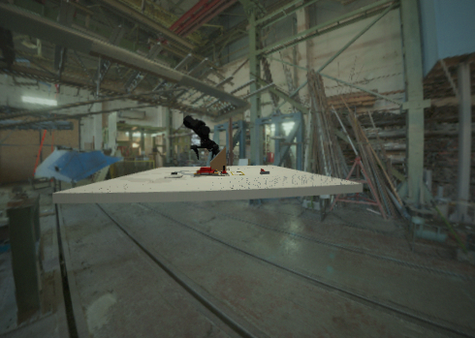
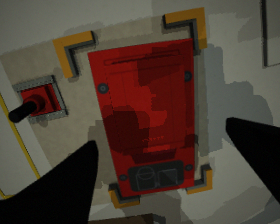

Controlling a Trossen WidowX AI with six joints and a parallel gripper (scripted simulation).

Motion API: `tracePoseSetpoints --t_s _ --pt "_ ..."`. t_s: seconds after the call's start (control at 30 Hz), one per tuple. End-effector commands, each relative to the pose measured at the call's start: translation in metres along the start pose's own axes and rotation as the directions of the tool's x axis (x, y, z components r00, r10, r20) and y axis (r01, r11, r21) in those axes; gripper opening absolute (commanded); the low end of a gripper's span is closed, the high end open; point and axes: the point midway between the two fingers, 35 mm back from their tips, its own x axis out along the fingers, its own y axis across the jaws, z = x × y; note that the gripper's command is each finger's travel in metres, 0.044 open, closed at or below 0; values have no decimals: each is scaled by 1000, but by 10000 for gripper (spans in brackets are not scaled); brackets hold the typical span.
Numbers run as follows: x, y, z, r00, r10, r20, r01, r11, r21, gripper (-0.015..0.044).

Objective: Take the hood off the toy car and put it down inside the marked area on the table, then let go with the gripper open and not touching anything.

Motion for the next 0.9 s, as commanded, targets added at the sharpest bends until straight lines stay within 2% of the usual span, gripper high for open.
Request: tracePoseSetpoints --t_s 0.0,0.87 --pt "-1 1 -2 1000 -11 0 11 1000 10 440" --pt "21 2 -1 1000 -10 0 10 1000 10 440"
